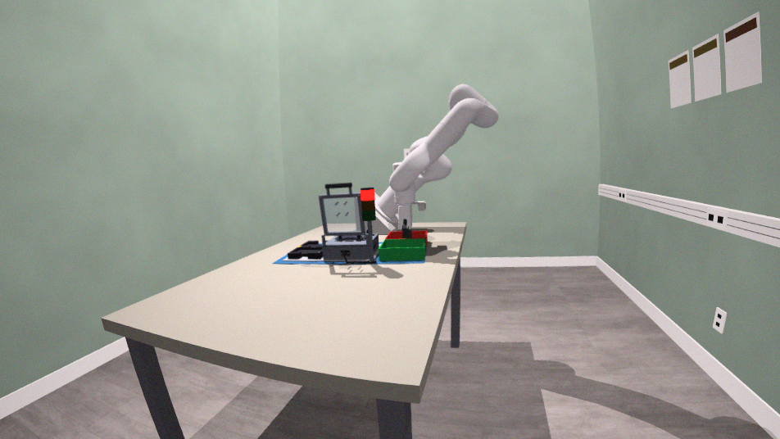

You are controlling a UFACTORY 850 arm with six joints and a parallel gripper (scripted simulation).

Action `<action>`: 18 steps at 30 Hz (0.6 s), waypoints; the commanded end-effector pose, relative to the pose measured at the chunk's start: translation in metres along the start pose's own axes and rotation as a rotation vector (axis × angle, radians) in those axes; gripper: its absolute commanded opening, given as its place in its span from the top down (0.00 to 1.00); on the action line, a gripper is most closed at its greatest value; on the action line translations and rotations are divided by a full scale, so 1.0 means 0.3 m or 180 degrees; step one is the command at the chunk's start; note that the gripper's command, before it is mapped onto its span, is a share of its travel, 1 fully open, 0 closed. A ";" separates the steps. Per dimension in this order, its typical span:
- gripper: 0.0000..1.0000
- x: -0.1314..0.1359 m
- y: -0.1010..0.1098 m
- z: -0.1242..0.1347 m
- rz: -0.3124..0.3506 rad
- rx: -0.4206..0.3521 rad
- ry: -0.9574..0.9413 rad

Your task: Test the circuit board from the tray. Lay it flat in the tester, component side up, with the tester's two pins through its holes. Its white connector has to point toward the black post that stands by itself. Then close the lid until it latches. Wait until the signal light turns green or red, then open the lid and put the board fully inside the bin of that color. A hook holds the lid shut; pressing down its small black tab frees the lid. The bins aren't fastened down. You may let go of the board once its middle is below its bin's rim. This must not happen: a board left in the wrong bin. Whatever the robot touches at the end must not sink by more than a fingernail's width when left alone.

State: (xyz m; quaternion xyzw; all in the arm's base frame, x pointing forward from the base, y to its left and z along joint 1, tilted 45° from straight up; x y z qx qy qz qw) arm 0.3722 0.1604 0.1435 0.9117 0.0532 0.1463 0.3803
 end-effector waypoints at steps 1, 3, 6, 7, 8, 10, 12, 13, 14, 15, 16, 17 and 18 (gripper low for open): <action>0.21 0.002 -0.001 0.000 0.0003 -0.0001 0.0001; 0.21 0.002 -0.001 0.000 0.0003 -0.0001 0.0001; 0.21 0.002 -0.001 0.000 0.0003 -0.0001 0.0001; 0.21 0.002 -0.001 0.000 0.0003 -0.0001 0.0001; 0.21 0.002 -0.001 0.000 0.0003 -0.0001 0.0001; 0.21 0.002 -0.001 0.000 0.0003 -0.0001 0.0001; 0.21 0.002 -0.001 0.000 0.0003 -0.0001 0.0001; 0.21 0.002 -0.001 0.000 0.0003 -0.0001 0.0001; 0.21 0.002 -0.001 0.000 0.0003 -0.0001 0.0001; 0.00 0.002 -0.001 0.000 0.0003 -0.0001 0.0001; 0.00 0.002 -0.001 0.000 0.0003 -0.0001 0.0001; 0.00 0.002 -0.001 0.000 0.0003 -0.0001 0.0001; 0.00 0.002 -0.001 0.000 0.0003 -0.0001 0.0001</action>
Point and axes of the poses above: the point where the finger pads meet when closed, its own y axis back along the fingers, its own x axis across the jaws, z = x × y, the point moved 6 cm from there along y, back along the fingers, and after that the axes turned 9 degrees about y, right-handed, at the moved point
